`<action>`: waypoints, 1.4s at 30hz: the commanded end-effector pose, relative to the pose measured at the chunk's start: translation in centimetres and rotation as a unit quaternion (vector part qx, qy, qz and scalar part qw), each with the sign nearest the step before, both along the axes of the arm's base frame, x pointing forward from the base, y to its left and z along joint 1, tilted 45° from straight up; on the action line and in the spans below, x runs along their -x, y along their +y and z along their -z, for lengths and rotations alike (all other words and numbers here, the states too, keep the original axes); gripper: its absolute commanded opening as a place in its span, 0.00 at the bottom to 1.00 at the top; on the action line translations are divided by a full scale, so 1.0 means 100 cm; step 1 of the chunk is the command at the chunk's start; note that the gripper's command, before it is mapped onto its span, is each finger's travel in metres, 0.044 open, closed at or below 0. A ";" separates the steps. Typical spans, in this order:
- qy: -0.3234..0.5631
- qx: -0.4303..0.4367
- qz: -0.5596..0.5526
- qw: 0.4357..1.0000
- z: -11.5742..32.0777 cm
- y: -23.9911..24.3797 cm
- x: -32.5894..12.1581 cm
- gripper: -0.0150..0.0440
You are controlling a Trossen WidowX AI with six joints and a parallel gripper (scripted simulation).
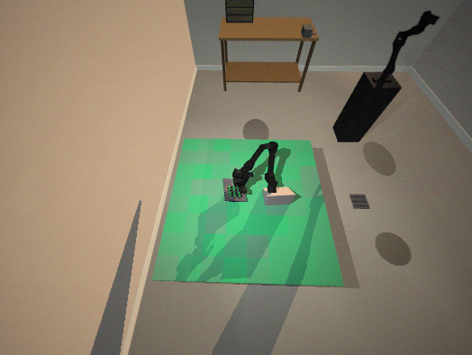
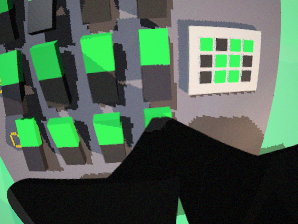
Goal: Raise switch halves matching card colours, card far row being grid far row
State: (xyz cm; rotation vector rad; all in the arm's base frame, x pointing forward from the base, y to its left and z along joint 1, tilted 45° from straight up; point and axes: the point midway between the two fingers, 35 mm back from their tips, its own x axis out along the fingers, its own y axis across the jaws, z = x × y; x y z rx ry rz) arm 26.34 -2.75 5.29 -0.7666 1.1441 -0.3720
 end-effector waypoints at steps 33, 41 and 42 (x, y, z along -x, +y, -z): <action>-0.006 -0.004 -0.011 1.000 -0.039 0.044 0.023 0.25; -0.007 -0.004 -0.011 1.000 -0.024 0.082 0.006 0.25; -0.007 -0.004 -0.011 1.000 -0.024 0.082 0.006 0.25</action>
